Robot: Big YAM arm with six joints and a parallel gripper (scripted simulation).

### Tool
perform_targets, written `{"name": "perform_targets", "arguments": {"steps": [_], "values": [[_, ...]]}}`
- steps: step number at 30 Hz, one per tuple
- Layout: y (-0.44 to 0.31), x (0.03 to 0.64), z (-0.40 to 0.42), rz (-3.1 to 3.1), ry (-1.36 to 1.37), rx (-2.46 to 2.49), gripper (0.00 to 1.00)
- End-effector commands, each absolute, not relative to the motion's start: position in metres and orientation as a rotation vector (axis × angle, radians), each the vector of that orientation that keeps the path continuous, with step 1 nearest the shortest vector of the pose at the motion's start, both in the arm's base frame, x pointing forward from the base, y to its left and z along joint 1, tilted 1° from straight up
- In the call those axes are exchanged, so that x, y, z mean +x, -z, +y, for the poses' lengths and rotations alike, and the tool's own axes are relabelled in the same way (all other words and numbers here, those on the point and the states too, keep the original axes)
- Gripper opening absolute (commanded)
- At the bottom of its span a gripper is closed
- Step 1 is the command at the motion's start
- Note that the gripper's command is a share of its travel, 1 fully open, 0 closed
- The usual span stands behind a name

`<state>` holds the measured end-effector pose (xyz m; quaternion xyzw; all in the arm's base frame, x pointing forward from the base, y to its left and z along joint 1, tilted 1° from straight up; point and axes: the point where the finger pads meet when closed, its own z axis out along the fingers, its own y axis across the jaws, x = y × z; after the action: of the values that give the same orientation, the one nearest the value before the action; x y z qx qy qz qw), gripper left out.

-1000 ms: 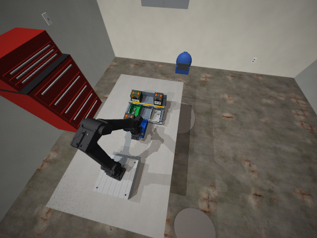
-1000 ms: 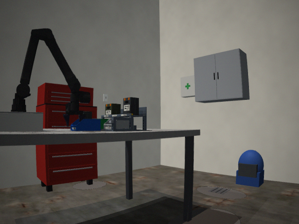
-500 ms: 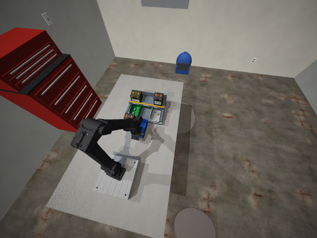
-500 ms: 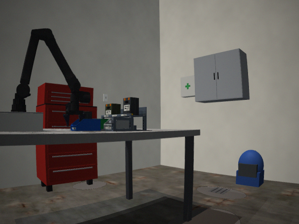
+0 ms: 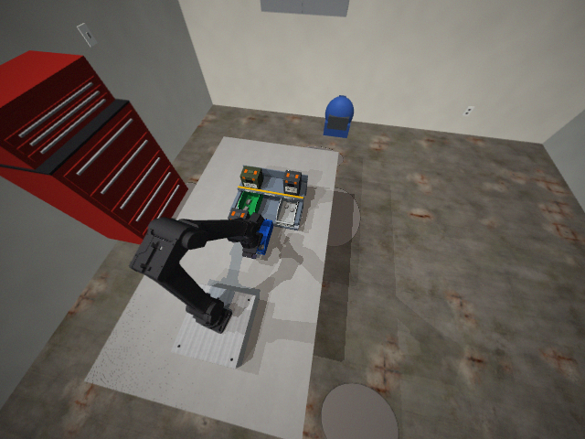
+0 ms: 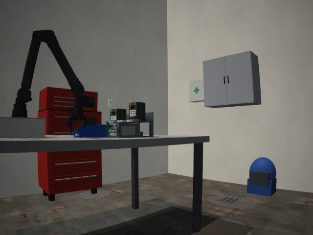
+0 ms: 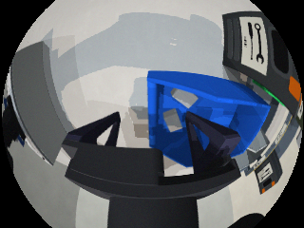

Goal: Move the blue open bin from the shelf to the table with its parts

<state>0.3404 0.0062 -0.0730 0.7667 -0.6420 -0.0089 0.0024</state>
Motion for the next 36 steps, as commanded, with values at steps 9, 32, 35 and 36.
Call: {"name": "perform_targets", "arguments": {"steps": [9,32,35,36], "values": [[0.078,0.336,0.003,-2.013,0.036,2.396,0.9],[0.065,0.338,0.003,-2.018,0.024,2.402,0.9],[0.062,0.34,0.003,-2.019,0.02,2.403,0.9],[0.059,0.342,0.003,-2.021,0.015,2.405,0.9]]}}
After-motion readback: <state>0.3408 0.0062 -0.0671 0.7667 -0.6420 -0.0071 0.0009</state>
